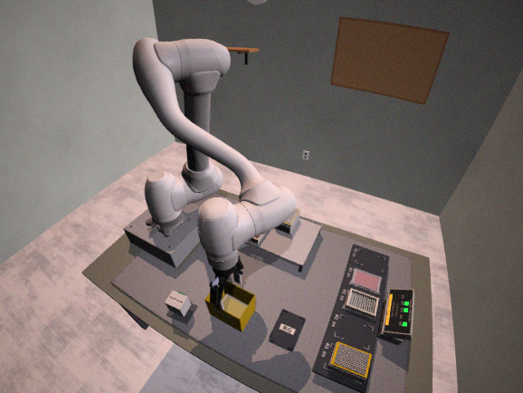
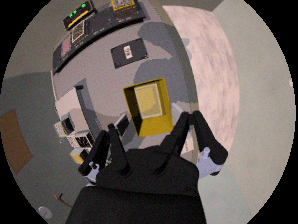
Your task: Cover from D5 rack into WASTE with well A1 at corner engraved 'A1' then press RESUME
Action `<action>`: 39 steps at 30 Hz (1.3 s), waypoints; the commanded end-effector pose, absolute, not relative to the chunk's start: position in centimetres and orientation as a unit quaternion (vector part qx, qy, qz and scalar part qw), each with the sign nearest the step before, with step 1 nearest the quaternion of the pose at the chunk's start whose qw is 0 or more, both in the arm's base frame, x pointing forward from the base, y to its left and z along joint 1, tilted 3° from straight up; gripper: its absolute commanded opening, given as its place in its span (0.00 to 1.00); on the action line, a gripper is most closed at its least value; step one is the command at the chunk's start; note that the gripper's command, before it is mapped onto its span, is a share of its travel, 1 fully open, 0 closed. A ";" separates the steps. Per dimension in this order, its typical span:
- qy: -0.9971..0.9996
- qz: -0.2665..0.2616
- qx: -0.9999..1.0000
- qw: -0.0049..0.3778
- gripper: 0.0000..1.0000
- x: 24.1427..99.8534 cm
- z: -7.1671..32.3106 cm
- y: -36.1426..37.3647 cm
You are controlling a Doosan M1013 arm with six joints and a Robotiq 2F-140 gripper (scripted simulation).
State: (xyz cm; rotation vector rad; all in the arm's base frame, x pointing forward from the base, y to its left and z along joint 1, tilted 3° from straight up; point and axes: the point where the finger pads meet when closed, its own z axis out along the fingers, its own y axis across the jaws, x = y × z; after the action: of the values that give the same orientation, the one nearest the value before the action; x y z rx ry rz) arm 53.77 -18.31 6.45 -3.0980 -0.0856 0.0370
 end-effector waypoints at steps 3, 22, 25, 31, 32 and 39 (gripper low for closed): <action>-0.028 0.012 -0.999 0.021 0.77 53.8 6.5 -18.3; -0.028 0.012 -0.999 0.021 0.77 53.8 8.5 -18.4; -0.028 0.012 -0.999 0.021 0.77 53.8 9.0 -18.4; -0.028 0.012 -0.999 0.021 0.77 53.9 10.0 -18.5; -0.028 0.012 -0.999 0.021 0.77 53.9 10.1 -18.5; -0.028 0.012 -0.999 0.021 0.77 53.9 10.9 -18.5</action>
State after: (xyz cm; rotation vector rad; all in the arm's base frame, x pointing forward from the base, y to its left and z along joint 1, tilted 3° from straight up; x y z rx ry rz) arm 53.87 -18.48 10.62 -3.0981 -0.0858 0.0372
